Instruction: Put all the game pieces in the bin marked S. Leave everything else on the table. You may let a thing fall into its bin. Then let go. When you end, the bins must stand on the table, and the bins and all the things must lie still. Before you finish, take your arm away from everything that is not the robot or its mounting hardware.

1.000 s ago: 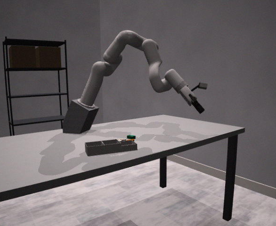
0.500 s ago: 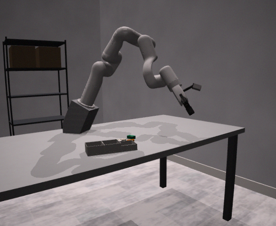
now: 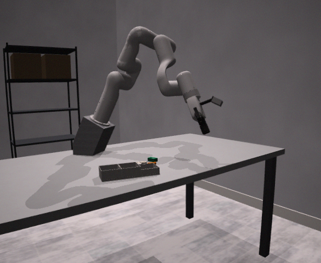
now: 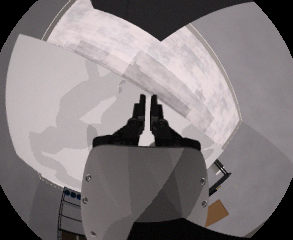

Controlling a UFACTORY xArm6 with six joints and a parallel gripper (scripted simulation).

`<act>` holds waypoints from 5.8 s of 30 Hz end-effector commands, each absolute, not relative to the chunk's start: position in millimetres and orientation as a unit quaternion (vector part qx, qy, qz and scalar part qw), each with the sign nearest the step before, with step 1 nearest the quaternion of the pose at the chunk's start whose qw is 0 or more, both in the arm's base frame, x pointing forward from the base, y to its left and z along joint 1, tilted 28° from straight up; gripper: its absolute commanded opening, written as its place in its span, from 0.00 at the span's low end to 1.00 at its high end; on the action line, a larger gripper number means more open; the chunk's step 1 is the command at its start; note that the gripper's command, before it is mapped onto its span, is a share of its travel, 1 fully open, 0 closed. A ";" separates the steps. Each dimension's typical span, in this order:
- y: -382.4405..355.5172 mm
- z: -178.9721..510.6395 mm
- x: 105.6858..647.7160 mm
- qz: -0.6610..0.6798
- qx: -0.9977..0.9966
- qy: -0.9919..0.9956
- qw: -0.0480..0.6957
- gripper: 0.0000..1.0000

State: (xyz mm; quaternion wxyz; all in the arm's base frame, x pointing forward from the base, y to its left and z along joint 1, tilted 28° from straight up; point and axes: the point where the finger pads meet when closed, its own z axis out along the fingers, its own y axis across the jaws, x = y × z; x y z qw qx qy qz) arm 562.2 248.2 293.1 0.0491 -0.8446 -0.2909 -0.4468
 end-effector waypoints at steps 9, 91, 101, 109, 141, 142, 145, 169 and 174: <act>171.6 269.0 539.3 -0.390 -0.886 -0.248 0.042 0.07; -19.8 123.4 388.9 -0.156 -0.967 0.091 0.182 0.07; -53.5 85.2 432.1 -0.153 -0.965 0.104 0.184 0.07; -87.1 47.1 475.2 -0.153 -0.965 0.104 0.184 0.07; -84.0 -6.1 505.1 -0.153 -0.965 0.104 0.184 0.07; -83.1 -8.5 506.0 -0.153 -0.965 0.104 0.184 0.07; -80.5 -15.6 508.7 -0.153 -0.965 0.104 0.184 0.07; -79.4 -18.6 509.8 -0.153 -0.965 0.104 0.184 0.07; -79.4 -18.6 509.8 -0.153 -0.965 0.104 0.184 0.07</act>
